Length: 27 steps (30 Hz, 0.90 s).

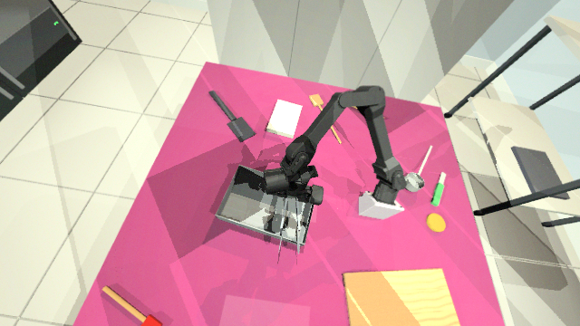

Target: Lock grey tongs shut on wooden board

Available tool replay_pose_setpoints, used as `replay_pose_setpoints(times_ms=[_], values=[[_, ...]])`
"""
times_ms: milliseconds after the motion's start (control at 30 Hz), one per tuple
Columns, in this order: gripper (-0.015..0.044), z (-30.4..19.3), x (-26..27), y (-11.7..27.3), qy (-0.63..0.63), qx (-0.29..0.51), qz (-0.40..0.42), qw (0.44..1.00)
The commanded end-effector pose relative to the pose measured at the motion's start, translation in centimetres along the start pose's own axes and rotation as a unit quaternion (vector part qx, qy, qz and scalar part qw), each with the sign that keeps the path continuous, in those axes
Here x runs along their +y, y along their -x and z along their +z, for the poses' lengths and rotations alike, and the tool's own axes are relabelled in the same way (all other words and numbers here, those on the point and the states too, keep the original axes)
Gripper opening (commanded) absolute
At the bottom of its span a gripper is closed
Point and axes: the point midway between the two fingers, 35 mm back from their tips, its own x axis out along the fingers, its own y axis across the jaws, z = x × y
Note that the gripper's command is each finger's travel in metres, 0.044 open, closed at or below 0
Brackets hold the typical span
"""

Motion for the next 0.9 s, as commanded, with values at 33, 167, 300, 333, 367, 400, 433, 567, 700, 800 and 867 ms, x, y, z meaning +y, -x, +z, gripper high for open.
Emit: replay_pose_setpoints(times_ms=[33,167,300,333,367,400,433,567,700,800,867], values=[[0.0148,-0.01,0.08,0.02,-0.002,0.001,0.001,1.0],[0.0121,-0.01,0.08,0.02,-0.002,0.001,0.001,1.0],[0.0095,-0.01,0.08,0.02,-0.002,0.001,0.001,1.0],[0.0088,-0.01,0.08,0.02,-0.002,0.001,0.001,1.0],[0.0081,-0.01,0.08,0.02,-0.002,0.001,0.001,1.0],[0.0075,-0.01,0.08,0.02,-0.002,0.001,0.001,1.0],[0.0068,-0.01,0.08,0.02,-0.002,0.001,0.001,1.0],[0.0041,-0.01,0.08,0.02,-0.002,0.001,0.001,1.0],[0.0015,-0.01,0.08,0.02,-0.002,0.001,0.001,1.0],[-0.0064,-0.01,0.08,0.02,-0.002,0.001,0.001,1.0],[-0.0117,-0.01,0.08,0.02,-0.002,0.001,0.001,1.0]])
